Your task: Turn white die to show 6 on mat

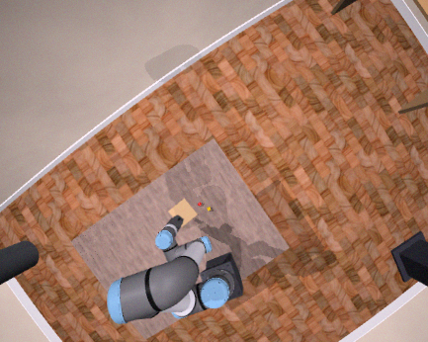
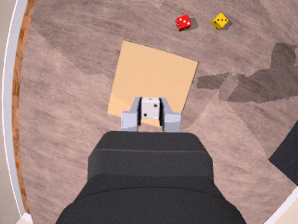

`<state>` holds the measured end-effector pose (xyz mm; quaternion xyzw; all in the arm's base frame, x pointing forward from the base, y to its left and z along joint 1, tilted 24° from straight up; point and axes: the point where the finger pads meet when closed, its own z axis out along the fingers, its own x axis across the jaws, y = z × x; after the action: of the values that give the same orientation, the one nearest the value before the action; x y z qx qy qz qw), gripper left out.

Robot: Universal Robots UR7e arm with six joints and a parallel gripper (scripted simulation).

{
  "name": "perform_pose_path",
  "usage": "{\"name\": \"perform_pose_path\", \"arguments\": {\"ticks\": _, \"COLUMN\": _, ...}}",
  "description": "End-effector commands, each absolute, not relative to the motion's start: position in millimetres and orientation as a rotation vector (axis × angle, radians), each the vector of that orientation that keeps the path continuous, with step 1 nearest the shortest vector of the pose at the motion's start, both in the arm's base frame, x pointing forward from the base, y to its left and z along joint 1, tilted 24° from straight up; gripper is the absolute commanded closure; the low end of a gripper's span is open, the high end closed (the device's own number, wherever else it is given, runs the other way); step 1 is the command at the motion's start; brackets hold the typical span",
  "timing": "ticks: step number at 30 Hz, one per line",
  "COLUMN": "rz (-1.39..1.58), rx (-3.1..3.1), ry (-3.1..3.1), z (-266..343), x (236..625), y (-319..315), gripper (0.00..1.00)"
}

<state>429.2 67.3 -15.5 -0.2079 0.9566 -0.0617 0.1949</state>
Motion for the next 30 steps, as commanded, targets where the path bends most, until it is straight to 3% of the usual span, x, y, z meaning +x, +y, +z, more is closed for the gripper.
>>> {"name": "perform_pose_path", "arguments": {"ticks": 1, "rz": -0.143, "rx": -0.411, "ry": 2.71, "z": -13.9, "x": 430.0, "y": 62.9, "gripper": 0.6}}
{"name": "perform_pose_path", "arguments": {"ticks": 30, "rz": -0.103, "rx": -0.218, "ry": 2.727, "z": -12.6, "x": 430.2, "y": 58.3, "gripper": 0.6}}
